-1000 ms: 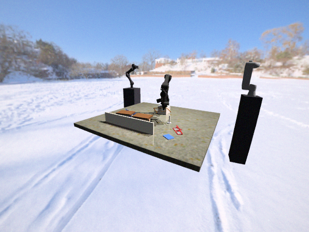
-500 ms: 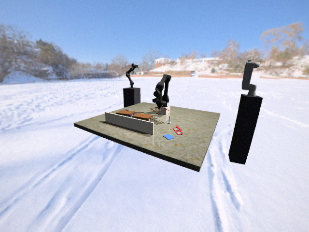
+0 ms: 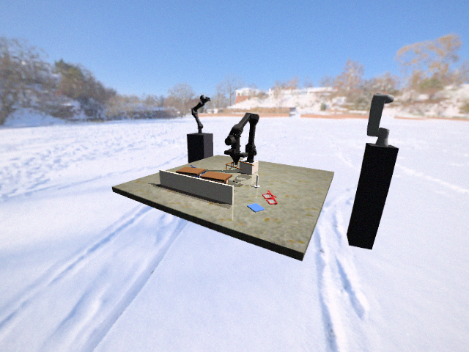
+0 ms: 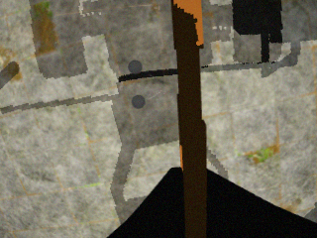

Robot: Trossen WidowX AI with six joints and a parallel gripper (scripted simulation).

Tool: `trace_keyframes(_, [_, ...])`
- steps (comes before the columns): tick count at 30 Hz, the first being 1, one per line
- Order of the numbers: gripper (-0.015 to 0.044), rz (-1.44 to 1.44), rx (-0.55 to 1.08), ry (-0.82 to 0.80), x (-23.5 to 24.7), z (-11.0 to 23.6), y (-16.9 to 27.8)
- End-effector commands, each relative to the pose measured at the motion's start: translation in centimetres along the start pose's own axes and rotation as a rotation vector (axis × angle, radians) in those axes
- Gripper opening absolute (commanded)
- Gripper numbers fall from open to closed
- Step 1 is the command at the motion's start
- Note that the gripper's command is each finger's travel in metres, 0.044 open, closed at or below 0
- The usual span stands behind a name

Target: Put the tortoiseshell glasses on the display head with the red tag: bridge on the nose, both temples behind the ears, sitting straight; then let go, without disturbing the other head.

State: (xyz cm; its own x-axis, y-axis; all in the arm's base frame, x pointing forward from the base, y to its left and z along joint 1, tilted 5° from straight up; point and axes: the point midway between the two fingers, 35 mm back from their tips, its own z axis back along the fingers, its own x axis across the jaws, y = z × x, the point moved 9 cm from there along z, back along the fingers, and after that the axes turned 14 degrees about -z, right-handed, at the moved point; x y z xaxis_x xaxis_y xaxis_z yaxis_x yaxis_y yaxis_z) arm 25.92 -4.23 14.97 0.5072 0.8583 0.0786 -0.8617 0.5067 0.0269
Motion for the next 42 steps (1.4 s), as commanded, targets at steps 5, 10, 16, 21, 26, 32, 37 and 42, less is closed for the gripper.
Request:
trace_keyframes(5, [0.0000, 0.072, 0.001, 0.004, -1.1, -0.2, -0.2])
trace_keyframes(10, [0.0000, 0.072, 0.001, 0.004, -1.1, -0.7, -0.3])
trace_keyframes(16, [0.0000, 0.072, 0.001, 0.004, -1.0, -1.4, -0.4])
trace_keyframes(21, [0.0000, 0.072, 0.001, 0.004, -1.0, -1.9, -0.4])
trace_keyframes(26, [0.0000, 0.072, 0.001, 0.003, -1.0, -2.5, -0.5])
trace_keyframes(32, [0.0000, 0.072, 0.001, 0.003, -1.0, -3.1, -0.6])
trace_keyframes(37, [0.0000, 0.072, 0.001, 0.003, -1.0, -3.7, -0.6])
trace_keyframes(42, [0.0000, 0.072, 0.001, 0.003, -1.0, -4.2, -0.6])
